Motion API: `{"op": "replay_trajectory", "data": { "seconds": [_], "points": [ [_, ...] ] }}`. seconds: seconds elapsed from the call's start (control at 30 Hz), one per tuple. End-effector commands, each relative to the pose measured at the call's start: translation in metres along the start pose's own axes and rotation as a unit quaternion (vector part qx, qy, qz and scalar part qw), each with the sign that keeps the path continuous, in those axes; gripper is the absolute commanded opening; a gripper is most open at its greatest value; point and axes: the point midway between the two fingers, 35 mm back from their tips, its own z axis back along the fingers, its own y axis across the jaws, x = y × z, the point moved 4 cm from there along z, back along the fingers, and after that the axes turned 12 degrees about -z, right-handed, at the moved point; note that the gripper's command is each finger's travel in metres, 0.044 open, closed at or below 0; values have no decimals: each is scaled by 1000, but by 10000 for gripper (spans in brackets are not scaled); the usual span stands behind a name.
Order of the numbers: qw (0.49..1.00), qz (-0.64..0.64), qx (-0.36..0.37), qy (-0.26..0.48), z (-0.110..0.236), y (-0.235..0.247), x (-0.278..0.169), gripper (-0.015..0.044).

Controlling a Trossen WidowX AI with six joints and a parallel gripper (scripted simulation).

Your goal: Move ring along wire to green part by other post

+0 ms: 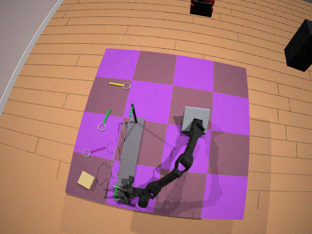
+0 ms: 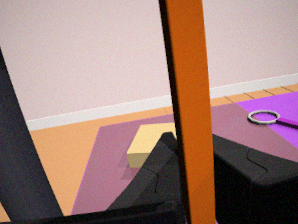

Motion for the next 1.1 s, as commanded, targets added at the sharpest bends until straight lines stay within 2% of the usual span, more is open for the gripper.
{"op": "replay_trajectory", "data": {
  "seconds": [0.0,0.83,1.07],
  "points": [
    [1000,5,1,2,0,0,3,-150],
    [1000,5,1,2,0,0,3,-150],
    [999,6,-8,44,11,-3,9,-150]
  ]
}}
